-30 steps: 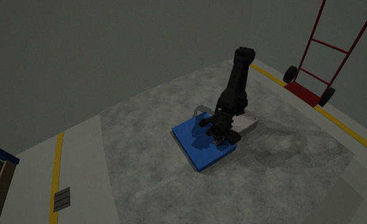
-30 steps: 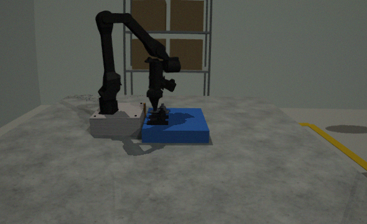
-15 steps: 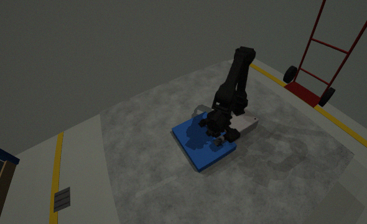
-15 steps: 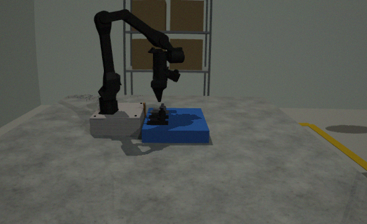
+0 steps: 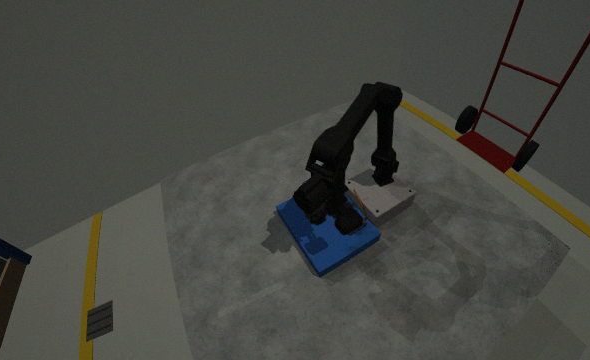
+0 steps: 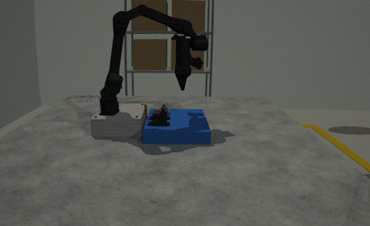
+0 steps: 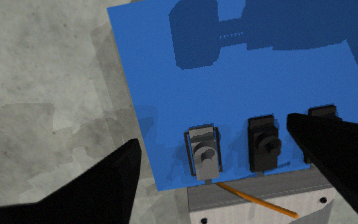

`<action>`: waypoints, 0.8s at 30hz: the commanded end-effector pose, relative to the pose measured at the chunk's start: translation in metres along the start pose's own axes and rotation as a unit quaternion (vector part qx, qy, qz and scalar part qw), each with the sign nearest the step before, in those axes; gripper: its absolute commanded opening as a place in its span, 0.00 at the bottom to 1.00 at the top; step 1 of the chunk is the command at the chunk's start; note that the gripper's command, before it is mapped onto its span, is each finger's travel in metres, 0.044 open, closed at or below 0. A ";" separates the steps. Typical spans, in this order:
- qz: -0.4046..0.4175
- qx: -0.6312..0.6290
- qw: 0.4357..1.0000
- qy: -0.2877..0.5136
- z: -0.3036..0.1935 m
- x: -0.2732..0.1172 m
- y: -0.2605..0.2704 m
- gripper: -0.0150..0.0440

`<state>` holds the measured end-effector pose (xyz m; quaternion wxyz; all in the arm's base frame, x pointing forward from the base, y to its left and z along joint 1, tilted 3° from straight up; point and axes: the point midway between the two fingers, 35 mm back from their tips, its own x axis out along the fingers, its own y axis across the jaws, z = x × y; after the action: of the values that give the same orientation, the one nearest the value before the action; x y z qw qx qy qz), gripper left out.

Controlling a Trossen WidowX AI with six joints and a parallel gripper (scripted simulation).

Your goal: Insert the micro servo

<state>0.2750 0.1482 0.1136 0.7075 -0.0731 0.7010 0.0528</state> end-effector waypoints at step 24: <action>0.002 0.000 1.000 -0.005 -0.007 -0.044 -0.001 1.00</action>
<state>0.2687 0.1480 0.1572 0.7111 -0.0725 0.6971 0.0556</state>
